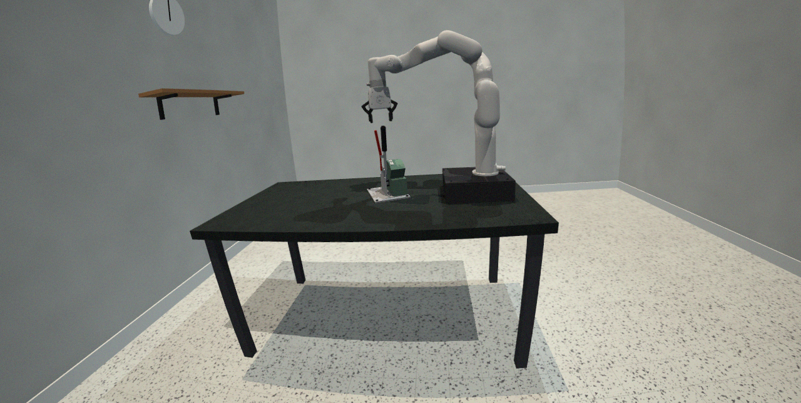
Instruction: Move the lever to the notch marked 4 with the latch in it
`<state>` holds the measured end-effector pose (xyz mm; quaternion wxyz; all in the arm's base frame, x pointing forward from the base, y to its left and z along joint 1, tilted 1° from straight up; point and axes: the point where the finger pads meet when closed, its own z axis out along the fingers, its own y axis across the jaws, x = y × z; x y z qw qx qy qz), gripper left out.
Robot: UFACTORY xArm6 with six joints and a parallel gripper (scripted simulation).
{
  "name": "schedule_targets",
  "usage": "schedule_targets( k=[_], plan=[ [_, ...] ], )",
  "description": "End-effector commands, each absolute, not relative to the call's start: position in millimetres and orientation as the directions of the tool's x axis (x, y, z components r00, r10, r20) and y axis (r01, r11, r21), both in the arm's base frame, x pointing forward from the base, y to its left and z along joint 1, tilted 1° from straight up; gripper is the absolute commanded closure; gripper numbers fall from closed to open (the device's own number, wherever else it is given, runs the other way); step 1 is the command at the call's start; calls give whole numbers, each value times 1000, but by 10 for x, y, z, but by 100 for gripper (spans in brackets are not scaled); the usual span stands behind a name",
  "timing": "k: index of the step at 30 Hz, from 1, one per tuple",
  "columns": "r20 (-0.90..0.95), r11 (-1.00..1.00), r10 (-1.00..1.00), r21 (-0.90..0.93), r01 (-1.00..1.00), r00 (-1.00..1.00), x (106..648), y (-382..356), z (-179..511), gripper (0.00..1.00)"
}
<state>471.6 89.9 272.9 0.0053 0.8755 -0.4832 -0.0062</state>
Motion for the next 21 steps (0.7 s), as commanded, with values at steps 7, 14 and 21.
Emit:
schedule_targets(
  k=[7,14,21],
  plan=[
    [-4,-533,-846,11,-846,533,4725,901,2743,0],
    [-4,-533,-846,11,-846,533,4724,900,2701,0],
    [-4,-533,-846,11,-846,533,4723,900,2609,0]
  ],
)
